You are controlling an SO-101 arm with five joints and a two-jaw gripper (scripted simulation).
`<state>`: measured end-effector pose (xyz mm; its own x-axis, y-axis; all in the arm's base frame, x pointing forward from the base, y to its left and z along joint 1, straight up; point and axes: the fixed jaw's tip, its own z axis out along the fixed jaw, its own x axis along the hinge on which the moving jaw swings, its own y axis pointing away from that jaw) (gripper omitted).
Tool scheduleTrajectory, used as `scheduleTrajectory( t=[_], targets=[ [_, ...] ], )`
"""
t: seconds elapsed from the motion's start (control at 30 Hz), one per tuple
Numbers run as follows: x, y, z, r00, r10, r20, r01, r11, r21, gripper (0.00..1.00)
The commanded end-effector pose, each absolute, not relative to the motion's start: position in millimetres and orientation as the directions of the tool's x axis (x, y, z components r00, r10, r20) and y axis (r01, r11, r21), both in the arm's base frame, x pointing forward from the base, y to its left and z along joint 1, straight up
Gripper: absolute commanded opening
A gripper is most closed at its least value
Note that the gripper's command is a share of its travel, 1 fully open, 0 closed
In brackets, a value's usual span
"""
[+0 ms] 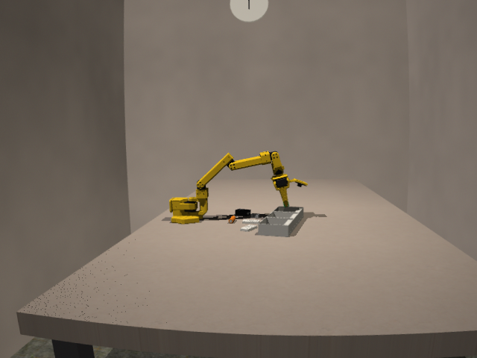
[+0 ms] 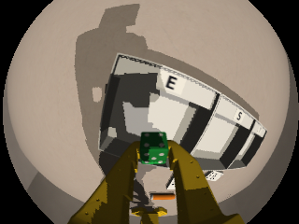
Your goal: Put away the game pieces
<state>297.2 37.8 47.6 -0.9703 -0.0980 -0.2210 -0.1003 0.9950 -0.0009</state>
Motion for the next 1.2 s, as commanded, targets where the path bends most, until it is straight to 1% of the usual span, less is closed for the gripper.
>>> scheduleTrajectory(
  t=[0.0,0.6,1.17],
  targets=[
    [303,40,60,-0.954,-0.093,-0.284,-0.098,0.995,0.003,0.0],
    [304,41,45,-0.954,-0.093,-0.284,-0.098,0.995,0.003,0.0],
    [304,41,44,-0.954,-0.093,-0.284,-0.098,0.995,0.003,0.0]
  ],
)
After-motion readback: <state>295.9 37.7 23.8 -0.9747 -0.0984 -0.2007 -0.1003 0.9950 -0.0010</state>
